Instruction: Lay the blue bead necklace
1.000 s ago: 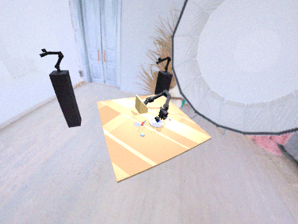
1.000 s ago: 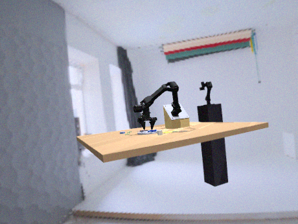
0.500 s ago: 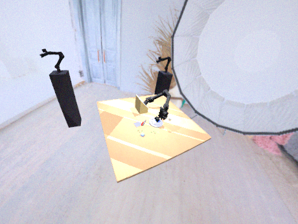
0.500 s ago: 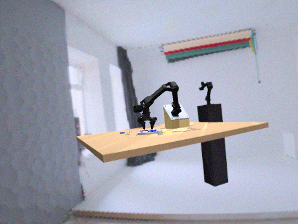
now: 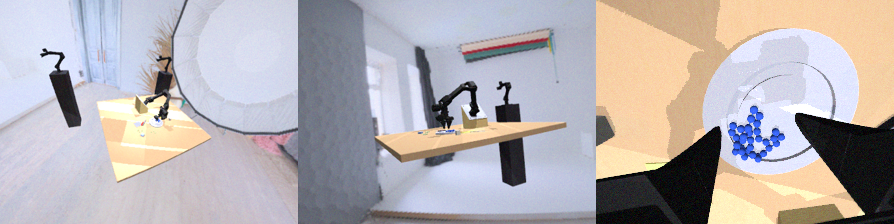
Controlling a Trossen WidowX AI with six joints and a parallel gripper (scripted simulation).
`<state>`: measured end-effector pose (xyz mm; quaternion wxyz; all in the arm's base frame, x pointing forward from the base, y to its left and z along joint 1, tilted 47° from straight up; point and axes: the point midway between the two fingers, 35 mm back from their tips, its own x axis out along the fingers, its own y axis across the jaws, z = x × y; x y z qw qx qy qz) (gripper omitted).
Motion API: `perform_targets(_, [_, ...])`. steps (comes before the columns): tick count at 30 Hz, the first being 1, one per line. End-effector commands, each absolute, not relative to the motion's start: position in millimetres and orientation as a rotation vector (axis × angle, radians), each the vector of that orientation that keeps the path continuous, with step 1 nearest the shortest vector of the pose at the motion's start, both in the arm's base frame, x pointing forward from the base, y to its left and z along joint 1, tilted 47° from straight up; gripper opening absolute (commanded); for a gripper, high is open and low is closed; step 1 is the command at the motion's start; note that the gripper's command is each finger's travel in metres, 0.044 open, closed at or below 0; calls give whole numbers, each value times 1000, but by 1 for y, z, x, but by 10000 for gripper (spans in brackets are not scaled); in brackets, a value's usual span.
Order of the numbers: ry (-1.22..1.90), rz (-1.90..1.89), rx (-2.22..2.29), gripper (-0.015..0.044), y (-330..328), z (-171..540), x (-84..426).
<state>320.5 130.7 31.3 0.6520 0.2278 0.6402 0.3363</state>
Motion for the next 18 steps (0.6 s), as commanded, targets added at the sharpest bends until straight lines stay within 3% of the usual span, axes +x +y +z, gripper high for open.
perform_targets(1, [1604,485,807,230,124,42,316])
perform_targets(3, [1628,431,859,200,122,44,315])
perform_targets(18, [1618,436,855,200,128,39,317])
